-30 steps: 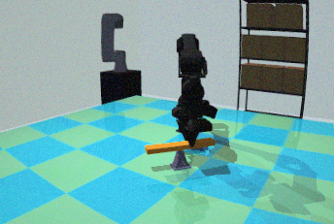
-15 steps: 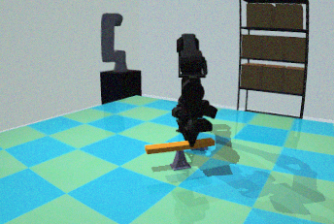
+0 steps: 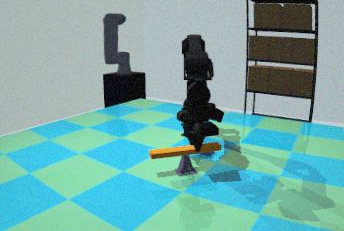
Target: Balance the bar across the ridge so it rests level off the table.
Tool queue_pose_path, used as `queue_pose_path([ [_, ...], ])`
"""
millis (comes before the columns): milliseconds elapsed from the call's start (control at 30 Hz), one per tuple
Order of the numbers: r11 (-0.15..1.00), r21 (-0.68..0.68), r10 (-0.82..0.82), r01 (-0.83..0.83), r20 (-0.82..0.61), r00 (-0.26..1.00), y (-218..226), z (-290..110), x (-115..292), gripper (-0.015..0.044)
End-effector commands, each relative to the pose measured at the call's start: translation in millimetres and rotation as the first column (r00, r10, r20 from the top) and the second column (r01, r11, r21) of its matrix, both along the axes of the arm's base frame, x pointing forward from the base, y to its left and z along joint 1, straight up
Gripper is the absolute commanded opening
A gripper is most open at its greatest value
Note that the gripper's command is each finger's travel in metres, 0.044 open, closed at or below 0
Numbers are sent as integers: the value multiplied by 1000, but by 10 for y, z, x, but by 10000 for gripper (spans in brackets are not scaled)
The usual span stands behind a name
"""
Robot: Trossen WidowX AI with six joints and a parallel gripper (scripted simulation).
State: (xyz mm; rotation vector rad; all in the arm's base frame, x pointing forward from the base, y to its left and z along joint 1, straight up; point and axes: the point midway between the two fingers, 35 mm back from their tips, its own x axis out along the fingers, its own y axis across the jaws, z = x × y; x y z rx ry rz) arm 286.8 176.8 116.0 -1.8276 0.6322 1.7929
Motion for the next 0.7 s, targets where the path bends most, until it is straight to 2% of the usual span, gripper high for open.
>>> queue_pose_path([
  [0, 1000, 0, 0, 0, 0, 1000, 0, 0, 0, 173],
  [533, 1000, 0, 0, 0, 0, 1000, 0, 0, 0, 185],
  [667, 1000, 0, 0, 0, 0, 1000, 0, 0, 0, 290],
])
